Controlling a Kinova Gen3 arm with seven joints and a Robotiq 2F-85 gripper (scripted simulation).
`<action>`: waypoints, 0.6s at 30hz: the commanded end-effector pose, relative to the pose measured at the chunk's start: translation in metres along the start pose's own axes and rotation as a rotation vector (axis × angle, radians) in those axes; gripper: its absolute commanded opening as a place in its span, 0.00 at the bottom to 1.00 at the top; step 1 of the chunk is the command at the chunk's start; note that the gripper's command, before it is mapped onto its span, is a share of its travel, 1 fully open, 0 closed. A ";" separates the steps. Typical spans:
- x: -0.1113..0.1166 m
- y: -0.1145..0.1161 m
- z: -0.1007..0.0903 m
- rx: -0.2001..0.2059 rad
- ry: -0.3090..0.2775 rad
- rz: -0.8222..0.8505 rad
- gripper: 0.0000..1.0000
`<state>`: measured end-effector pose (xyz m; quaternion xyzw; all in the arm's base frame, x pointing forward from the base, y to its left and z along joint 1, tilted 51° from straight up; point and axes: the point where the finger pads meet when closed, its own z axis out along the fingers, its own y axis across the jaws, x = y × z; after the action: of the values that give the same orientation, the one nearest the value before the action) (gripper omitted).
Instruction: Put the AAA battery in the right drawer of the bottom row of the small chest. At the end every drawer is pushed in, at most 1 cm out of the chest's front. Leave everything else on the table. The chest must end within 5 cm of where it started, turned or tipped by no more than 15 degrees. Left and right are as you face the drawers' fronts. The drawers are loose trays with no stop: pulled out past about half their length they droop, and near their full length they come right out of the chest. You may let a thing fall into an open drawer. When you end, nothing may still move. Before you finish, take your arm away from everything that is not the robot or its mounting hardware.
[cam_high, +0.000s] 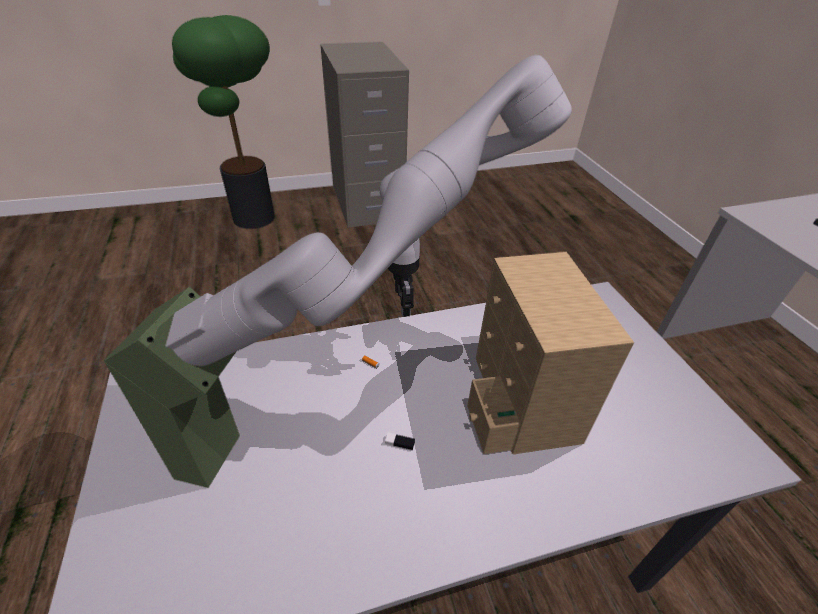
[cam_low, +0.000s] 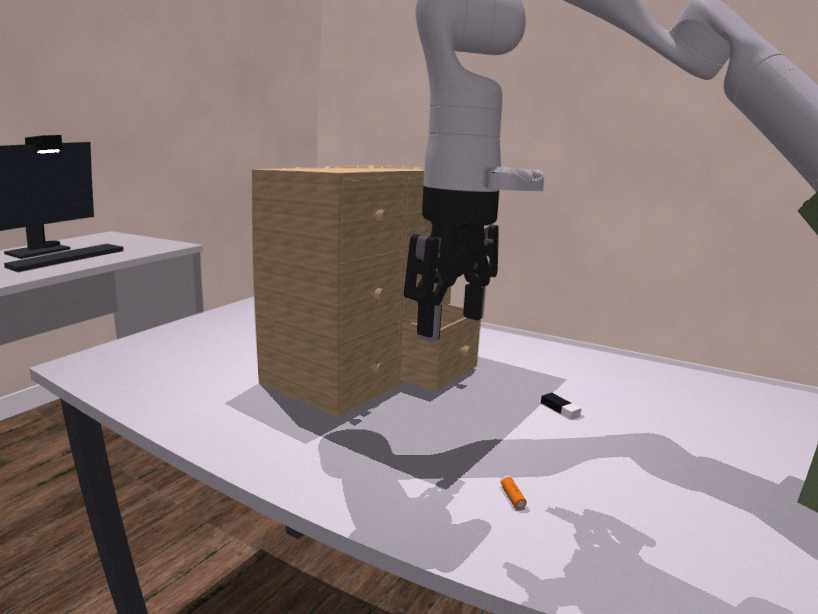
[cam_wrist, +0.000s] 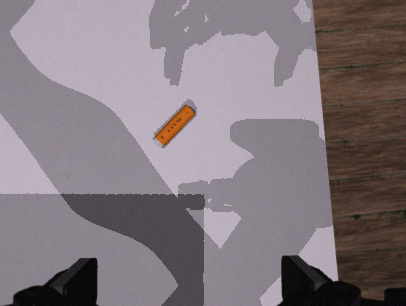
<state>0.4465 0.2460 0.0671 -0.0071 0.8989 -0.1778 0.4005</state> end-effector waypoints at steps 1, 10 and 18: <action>-0.003 0.000 -0.001 -0.003 0.003 0.007 1.00; -0.003 0.000 -0.001 -0.003 0.012 0.007 1.00; -0.003 0.000 -0.001 -0.003 0.013 0.007 1.00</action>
<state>0.4476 0.2463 0.0693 -0.0034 0.9016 -0.1758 0.3952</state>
